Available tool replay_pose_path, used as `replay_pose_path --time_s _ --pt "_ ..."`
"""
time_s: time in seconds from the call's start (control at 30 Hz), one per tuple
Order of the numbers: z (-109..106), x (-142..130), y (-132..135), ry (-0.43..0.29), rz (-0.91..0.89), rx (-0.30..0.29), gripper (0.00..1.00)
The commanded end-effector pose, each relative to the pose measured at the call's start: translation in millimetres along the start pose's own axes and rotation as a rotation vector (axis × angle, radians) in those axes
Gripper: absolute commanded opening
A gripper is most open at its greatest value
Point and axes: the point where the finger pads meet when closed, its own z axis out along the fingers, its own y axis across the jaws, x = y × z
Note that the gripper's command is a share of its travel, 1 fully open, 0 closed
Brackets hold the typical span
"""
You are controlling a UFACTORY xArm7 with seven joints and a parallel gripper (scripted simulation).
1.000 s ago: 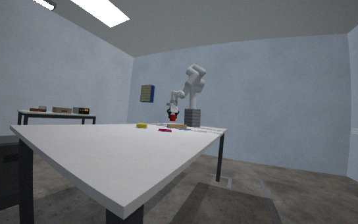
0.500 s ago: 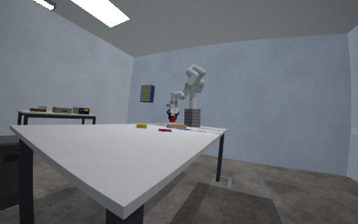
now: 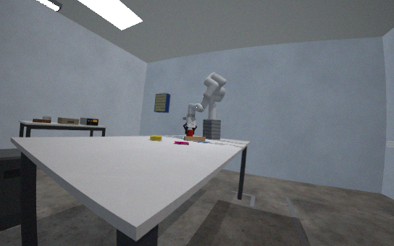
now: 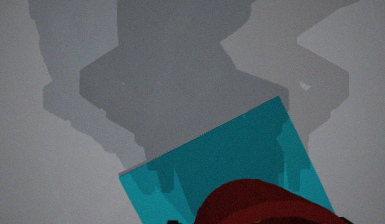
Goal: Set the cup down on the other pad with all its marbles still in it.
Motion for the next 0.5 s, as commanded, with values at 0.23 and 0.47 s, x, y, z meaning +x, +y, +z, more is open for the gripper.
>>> replay_pose_path --time_s 0.23,0.47 --pt "8.0 0.1 -1.7 -0.001 0.000 0.004 0.84" --pt "8.1 0.1 -1.7 -0.001 0.000 0.004 0.84"
